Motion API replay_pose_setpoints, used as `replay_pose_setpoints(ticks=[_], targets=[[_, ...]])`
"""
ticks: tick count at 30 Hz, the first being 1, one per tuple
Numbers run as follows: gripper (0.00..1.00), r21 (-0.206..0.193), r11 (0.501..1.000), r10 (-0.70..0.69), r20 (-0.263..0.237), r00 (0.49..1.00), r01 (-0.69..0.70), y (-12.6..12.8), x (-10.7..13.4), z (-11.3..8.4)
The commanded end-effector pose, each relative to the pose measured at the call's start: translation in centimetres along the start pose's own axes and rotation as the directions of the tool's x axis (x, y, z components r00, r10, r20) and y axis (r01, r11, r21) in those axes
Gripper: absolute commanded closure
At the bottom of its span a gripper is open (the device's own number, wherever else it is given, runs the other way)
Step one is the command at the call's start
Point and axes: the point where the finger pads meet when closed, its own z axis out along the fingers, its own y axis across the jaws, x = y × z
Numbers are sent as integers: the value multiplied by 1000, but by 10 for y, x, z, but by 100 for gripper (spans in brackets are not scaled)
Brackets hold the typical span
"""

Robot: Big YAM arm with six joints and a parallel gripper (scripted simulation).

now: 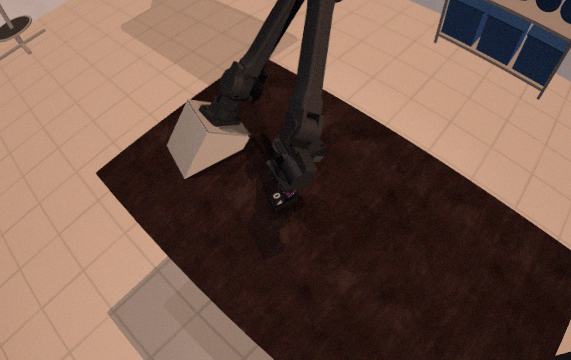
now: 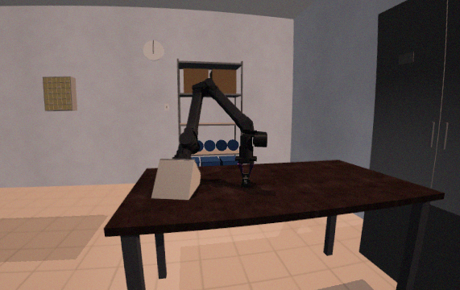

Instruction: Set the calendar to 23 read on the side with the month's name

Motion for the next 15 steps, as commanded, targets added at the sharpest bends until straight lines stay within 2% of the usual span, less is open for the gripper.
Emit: replay_pose_setpoints(ticks=[1, 15], targets=[[74, 28, 1000, 2, 3, 1000, -2, -16, 3, -6], [74, 33, 999, -6, 2, 1000, 6, -20, 3, -7]])
